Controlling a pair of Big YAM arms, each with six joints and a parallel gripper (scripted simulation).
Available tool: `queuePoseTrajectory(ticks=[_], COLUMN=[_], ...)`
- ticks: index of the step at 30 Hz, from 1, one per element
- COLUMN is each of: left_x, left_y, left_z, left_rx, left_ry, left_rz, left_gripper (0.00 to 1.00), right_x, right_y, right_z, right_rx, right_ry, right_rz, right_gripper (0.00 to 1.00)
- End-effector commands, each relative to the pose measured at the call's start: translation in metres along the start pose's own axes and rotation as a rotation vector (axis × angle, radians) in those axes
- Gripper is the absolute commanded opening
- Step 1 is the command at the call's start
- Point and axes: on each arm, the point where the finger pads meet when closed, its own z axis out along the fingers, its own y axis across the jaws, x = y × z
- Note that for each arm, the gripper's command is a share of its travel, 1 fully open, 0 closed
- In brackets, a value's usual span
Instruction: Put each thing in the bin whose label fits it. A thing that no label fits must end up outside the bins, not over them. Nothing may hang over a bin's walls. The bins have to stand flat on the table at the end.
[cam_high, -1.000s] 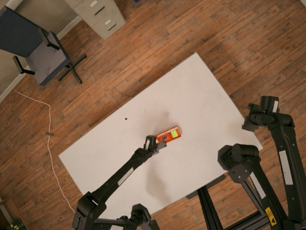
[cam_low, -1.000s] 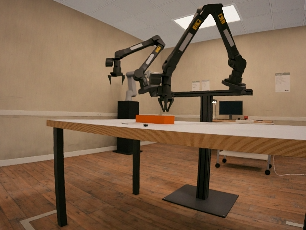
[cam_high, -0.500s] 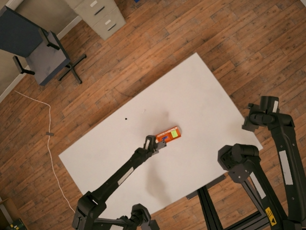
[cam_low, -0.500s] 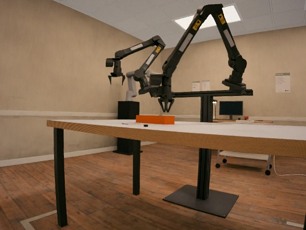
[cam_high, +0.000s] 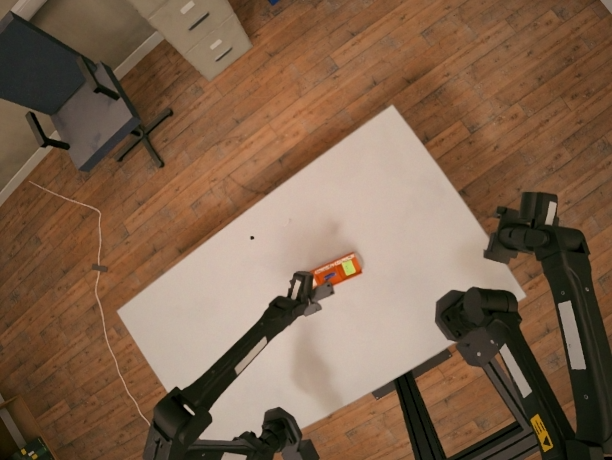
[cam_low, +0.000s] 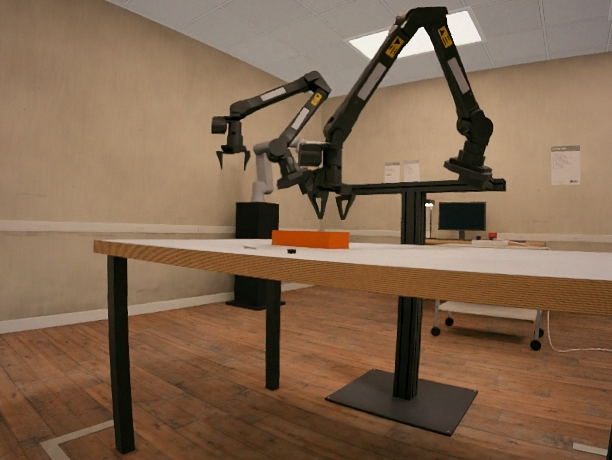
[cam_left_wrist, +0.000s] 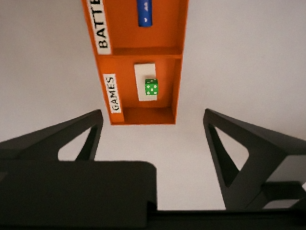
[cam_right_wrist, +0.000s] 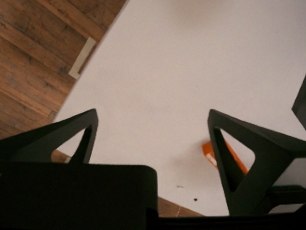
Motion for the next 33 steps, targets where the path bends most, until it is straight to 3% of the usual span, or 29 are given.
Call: queuePoseTrajectory(ticks=[1,30,33], left_x=[-0.004,-0.012,-0.005], left_y=[0.006,0.022,0.027], left_z=[-0.03,-0.15,-0.15], left_rx=[-0.025,-0.055,-0.049], left_ry=[-0.021,-0.048,-0.045], left_rz=[-0.01,-0.028,-0.046], left_gripper=[1.0,1.0,1.0], right_x=[-0.003,-0.003,-0.003], right_y=[-0.002,-0.002,-0.002], right_z=[-0.002,-0.002,-0.002], right_rx=[0.007,0.007,0.007], right_ry=[-0.003,-0.003,-0.003], right_rz=[0.01,0.01,0.01], right_gripper=[1.0,1.0,1.0])
